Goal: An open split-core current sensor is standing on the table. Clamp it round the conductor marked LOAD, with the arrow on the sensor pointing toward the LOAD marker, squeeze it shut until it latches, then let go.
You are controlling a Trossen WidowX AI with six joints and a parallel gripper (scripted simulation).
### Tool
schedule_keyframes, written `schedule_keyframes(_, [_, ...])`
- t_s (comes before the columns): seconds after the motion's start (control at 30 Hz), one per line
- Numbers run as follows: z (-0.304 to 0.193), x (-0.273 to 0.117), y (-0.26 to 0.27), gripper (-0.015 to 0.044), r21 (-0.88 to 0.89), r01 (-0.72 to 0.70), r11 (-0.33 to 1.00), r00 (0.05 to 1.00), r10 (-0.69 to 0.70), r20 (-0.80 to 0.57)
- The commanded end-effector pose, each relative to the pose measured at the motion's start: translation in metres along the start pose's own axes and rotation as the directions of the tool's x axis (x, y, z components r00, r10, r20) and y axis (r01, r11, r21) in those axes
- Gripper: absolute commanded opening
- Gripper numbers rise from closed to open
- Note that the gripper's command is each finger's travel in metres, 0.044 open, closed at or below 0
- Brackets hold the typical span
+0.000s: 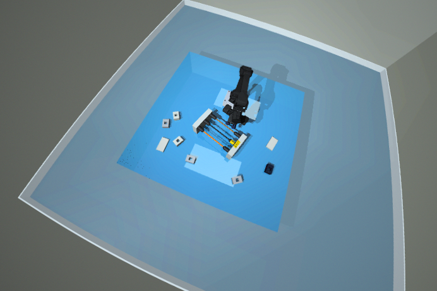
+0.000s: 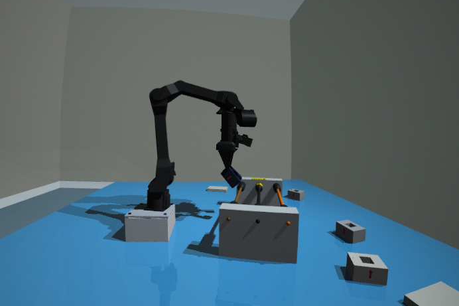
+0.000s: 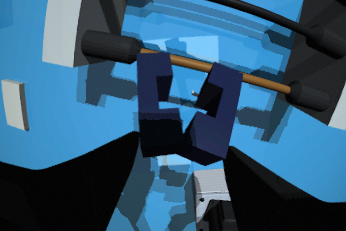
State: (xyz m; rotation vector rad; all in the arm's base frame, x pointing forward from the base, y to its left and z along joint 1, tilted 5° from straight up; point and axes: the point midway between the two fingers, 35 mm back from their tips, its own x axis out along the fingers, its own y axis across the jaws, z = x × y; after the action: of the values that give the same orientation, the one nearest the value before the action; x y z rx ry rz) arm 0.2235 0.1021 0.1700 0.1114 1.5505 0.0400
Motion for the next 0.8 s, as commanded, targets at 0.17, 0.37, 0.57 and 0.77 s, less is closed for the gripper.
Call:
schedule_keyframes(0.17, [0.023,-0.003,0.002,0.0,0.308,0.001,0.952,1.0,-0.002,0.004])
schedule_keyframes(0.37, [0.039,-0.003,0.002,0.0,0.514,-0.001,0.858,1.0,-0.002,0.006])
schedule_keyframes(0.57, [0.055,-0.003,0.002,0.0,0.695,-0.003,0.719,1.0,-0.002,0.007])
schedule_keyframes(0.77, [0.071,-0.001,0.0,0.0,0.839,-0.005,0.544,1.0,-0.002,0.008])
